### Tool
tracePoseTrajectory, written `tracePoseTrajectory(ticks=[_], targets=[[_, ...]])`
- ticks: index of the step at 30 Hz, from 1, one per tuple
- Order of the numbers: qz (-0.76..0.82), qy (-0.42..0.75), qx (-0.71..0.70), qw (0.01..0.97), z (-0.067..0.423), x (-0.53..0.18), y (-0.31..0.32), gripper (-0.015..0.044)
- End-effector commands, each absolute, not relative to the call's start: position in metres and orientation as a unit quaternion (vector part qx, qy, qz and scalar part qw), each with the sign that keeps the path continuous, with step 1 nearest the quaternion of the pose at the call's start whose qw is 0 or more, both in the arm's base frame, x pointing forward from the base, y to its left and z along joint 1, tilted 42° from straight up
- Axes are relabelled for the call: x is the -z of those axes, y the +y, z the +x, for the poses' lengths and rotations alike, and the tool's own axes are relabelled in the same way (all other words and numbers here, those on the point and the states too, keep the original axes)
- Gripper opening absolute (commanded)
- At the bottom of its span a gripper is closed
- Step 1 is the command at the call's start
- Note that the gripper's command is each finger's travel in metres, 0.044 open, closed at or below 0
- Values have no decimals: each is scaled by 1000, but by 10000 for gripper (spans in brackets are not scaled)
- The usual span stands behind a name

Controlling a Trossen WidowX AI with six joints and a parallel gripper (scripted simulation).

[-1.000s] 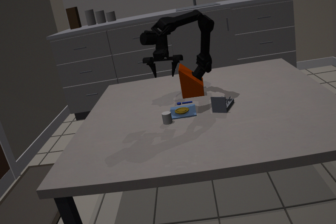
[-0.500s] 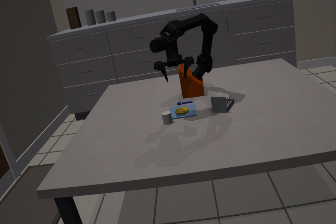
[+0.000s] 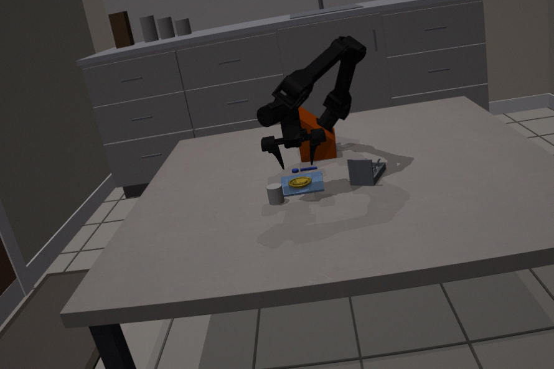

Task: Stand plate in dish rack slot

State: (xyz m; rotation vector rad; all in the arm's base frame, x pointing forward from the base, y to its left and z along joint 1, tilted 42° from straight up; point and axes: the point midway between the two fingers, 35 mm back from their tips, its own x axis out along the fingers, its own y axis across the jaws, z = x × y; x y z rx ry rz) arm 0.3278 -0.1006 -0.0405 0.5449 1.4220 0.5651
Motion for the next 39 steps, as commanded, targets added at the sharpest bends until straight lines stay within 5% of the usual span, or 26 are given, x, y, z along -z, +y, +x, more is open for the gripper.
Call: tracePoseTrajectory(ticks=[1, 39], targets=[[247, 635, -251, 688, 328, 47, -96, 400], [248, 634, -252, 687, 328, 87, -61, 391]])
